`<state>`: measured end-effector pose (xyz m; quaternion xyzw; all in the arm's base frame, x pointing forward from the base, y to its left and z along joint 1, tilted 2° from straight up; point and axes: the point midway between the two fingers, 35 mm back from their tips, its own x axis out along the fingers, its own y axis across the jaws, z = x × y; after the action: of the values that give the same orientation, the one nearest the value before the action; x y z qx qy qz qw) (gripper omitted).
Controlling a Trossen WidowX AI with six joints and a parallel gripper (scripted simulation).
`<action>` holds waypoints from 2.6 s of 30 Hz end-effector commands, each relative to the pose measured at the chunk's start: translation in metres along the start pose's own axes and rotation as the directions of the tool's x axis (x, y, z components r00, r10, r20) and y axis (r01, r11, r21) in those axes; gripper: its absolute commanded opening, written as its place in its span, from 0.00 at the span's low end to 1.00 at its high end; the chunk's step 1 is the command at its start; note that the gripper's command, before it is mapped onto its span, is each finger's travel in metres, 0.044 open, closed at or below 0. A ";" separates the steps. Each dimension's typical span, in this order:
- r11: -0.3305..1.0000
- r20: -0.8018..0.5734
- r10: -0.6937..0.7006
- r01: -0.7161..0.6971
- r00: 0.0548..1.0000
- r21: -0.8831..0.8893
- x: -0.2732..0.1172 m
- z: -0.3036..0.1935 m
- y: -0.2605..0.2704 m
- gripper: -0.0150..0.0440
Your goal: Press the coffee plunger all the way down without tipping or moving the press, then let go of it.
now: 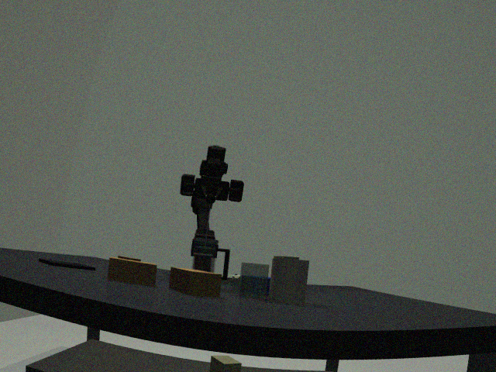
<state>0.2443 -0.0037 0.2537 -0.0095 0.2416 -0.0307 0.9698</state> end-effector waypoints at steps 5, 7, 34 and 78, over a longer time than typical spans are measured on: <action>1.000 -0.001 0.000 0.000 1.000 -0.003 0.006 -0.008 0.000 0.45; 1.000 -0.001 0.000 0.000 1.000 -0.003 0.008 -0.011 0.000 0.45; 1.000 -0.001 0.000 0.000 1.000 -0.003 0.033 -0.046 0.000 0.45; 1.000 0.001 0.000 0.000 1.000 -0.003 0.060 -0.068 -0.001 0.45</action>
<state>0.2647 -0.0085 0.1756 -0.0074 0.2259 -0.0307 0.9736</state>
